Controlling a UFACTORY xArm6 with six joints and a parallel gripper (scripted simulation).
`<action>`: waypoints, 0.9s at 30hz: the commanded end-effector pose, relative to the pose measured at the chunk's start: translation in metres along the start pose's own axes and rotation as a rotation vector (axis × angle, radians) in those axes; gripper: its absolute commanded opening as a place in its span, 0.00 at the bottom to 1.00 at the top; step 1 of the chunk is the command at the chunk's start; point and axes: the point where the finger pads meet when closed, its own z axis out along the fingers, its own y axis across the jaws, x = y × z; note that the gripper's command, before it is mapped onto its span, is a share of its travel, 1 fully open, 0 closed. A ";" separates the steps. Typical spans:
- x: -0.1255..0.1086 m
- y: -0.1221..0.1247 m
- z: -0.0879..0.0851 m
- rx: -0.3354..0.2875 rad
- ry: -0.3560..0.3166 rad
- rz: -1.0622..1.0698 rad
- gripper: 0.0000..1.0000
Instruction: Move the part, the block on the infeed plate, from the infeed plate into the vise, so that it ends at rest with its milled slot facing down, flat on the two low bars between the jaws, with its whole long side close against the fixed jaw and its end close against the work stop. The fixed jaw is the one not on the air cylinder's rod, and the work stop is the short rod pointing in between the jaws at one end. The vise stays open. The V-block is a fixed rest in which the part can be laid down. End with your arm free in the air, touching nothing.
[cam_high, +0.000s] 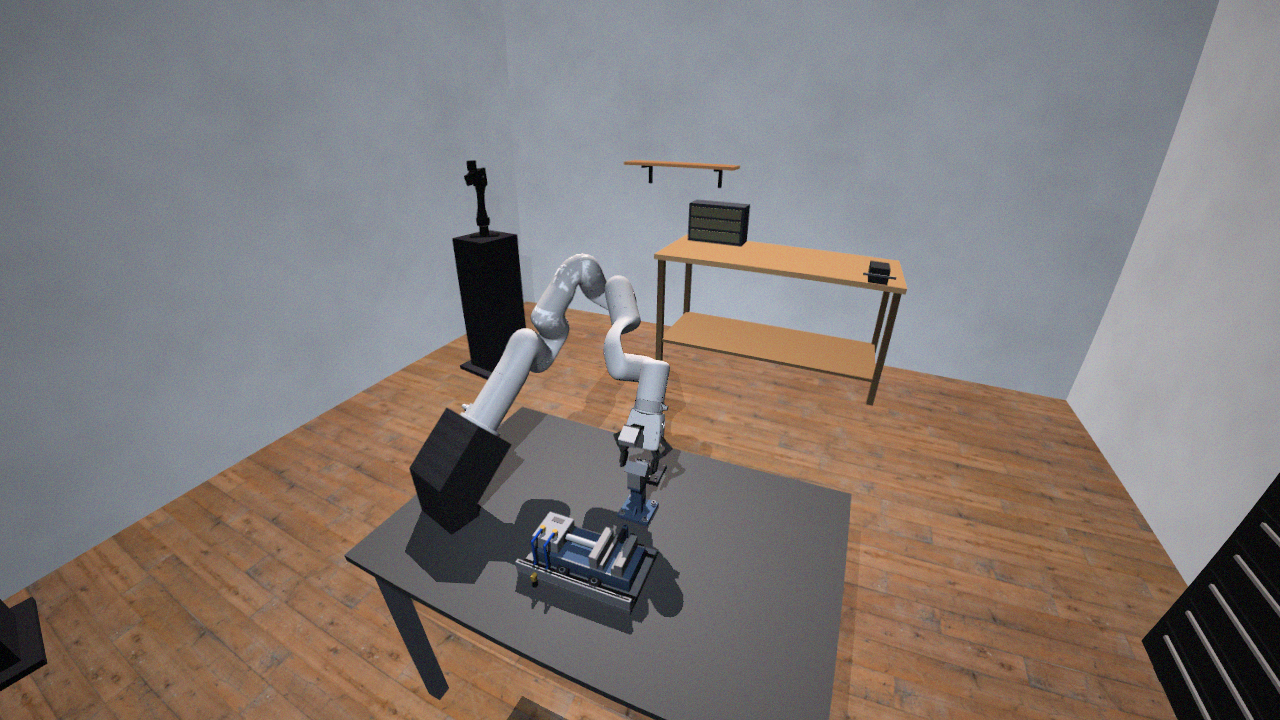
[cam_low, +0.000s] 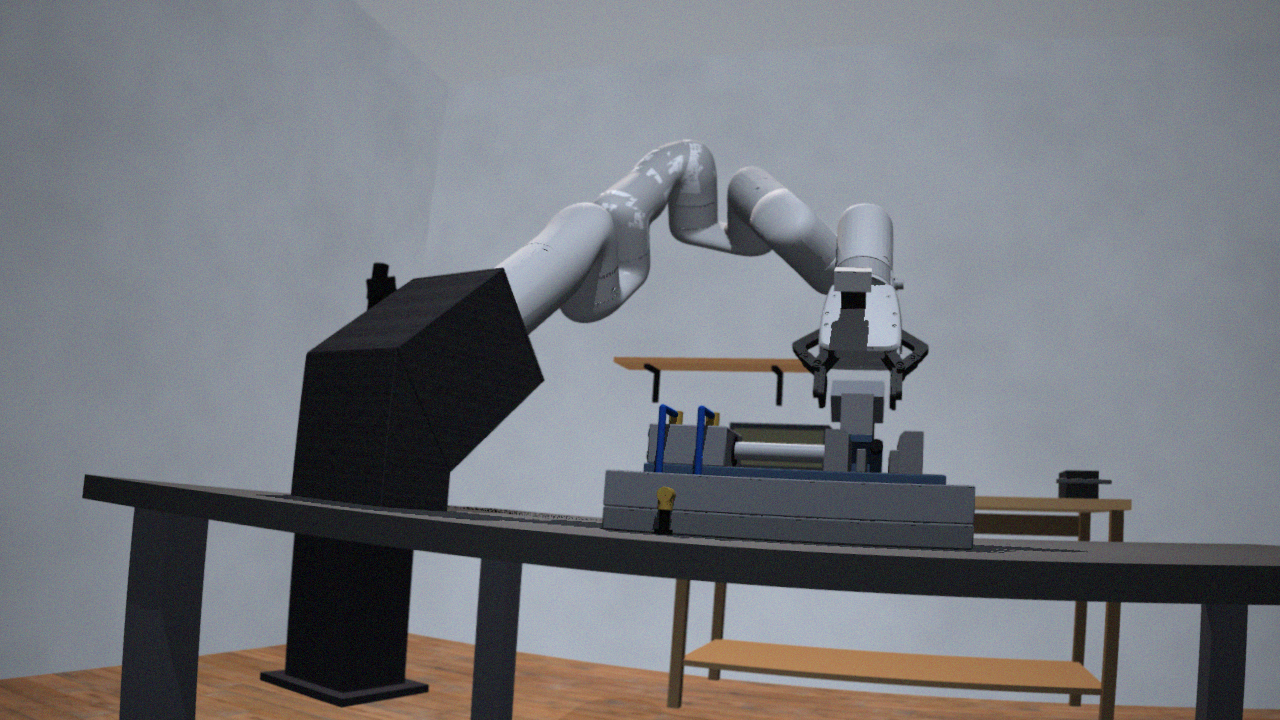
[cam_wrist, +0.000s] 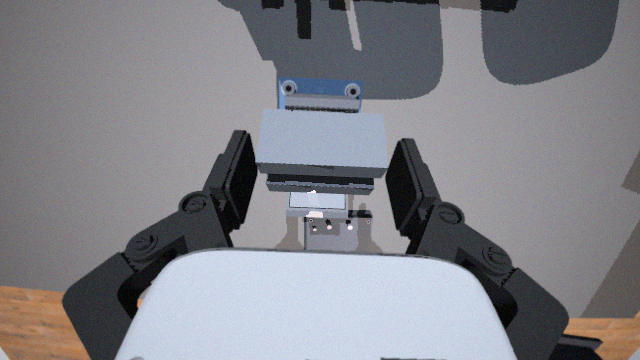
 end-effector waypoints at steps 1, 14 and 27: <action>0.001 -0.001 -0.001 0.003 -0.061 -0.001 0.89; 0.003 -0.001 -0.001 0.003 -0.192 -0.001 0.89; 0.004 -0.001 0.000 0.003 -0.356 -0.001 0.89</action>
